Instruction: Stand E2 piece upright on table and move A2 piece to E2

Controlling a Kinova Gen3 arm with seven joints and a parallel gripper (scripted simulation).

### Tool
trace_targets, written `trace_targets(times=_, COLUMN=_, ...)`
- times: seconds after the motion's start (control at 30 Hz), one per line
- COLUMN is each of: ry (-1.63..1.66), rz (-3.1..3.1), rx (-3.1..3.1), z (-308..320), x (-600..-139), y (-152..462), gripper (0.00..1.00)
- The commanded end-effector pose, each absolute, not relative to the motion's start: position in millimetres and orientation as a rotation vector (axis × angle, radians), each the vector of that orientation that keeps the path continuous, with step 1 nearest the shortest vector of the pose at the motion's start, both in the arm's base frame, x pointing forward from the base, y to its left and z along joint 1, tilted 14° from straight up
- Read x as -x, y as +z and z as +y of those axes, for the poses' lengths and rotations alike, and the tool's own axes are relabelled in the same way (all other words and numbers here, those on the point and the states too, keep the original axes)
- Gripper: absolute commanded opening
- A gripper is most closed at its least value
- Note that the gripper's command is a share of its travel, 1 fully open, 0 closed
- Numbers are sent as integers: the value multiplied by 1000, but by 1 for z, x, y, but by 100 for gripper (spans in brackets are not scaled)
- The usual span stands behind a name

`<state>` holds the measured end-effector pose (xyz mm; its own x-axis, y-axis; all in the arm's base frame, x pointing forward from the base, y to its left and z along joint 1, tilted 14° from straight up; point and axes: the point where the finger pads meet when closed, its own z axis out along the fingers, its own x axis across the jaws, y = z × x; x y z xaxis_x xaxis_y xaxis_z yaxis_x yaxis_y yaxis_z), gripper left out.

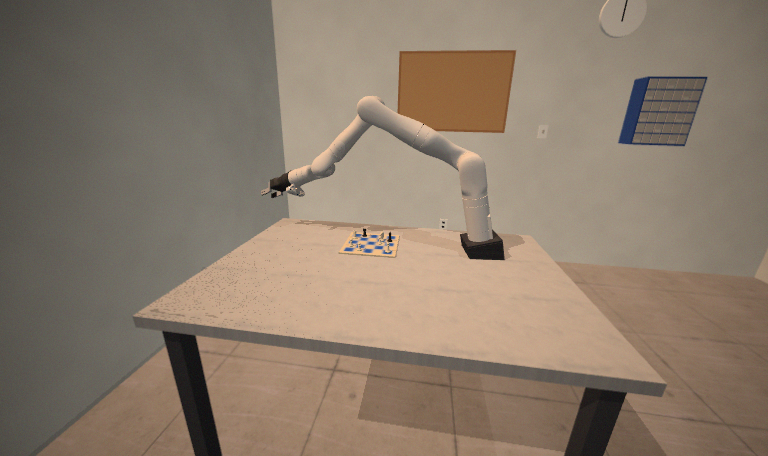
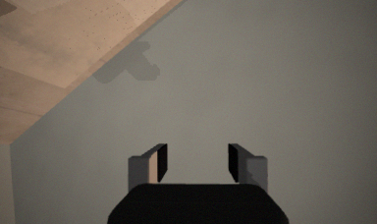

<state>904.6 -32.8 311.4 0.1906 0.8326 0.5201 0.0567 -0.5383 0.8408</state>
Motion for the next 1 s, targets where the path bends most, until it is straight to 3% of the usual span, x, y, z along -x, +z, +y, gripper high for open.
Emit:
trace_targets(times=0.0, ry=1417, rz=836, rx=-1768, z=-33, x=-905, y=314, gripper=100)
trace_targets(times=0.97, ry=1378, rz=907, rx=-1759, z=-25, x=-894, y=309, gripper=100)
